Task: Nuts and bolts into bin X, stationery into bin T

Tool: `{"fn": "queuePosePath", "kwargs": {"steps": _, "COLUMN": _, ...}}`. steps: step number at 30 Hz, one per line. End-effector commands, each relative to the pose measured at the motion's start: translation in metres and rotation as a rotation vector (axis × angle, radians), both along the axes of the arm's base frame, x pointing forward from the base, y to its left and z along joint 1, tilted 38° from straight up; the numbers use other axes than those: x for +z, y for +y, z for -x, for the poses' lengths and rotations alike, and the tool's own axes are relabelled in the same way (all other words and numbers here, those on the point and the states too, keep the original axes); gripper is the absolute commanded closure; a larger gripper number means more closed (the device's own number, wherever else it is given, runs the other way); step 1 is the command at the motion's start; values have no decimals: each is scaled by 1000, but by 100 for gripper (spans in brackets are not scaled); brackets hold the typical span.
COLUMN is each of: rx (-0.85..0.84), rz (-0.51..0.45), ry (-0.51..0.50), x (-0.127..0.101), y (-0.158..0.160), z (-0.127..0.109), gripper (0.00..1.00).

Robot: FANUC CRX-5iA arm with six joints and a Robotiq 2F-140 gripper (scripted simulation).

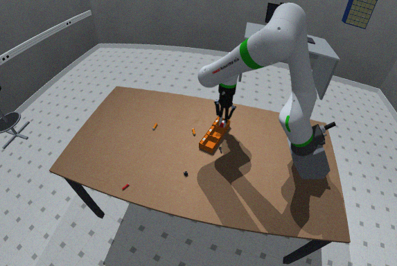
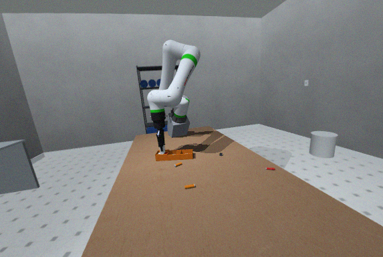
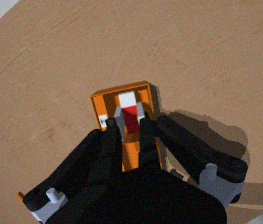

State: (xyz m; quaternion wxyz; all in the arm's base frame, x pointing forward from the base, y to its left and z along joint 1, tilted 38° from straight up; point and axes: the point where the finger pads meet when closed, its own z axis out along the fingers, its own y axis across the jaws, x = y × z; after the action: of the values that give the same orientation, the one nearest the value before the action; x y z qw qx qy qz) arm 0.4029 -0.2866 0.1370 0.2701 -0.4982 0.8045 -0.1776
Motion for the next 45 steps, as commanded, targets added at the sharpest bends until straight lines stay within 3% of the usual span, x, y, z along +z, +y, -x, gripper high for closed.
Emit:
{"fn": "queuePosePath", "kwargs": {"steps": 1, "rx": 0, "rz": 0, "ry": 0, "x": -4, "y": 0, "z": -4, "gripper": 80}}
{"fn": "queuePosePath", "kwargs": {"steps": 14, "rx": 0, "rz": 0, "ry": 0, "x": -5, "y": 0, "z": -5, "gripper": 80}}
{"fn": "queuePosePath", "kwargs": {"steps": 15, "rx": 0, "rz": 0, "ry": 0, "x": -5, "y": 0, "z": -5, "gripper": 74}}
{"fn": "queuePosePath", "kwargs": {"steps": 32, "rx": 0, "rz": 0, "ry": 0, "x": -5, "y": 0, "z": -5, "gripper": 74}}
{"fn": "queuePosePath", "kwargs": {"steps": 45, "rx": 0, "rz": 0, "ry": 0, "x": 7, "y": 0, "z": 5, "gripper": 74}}
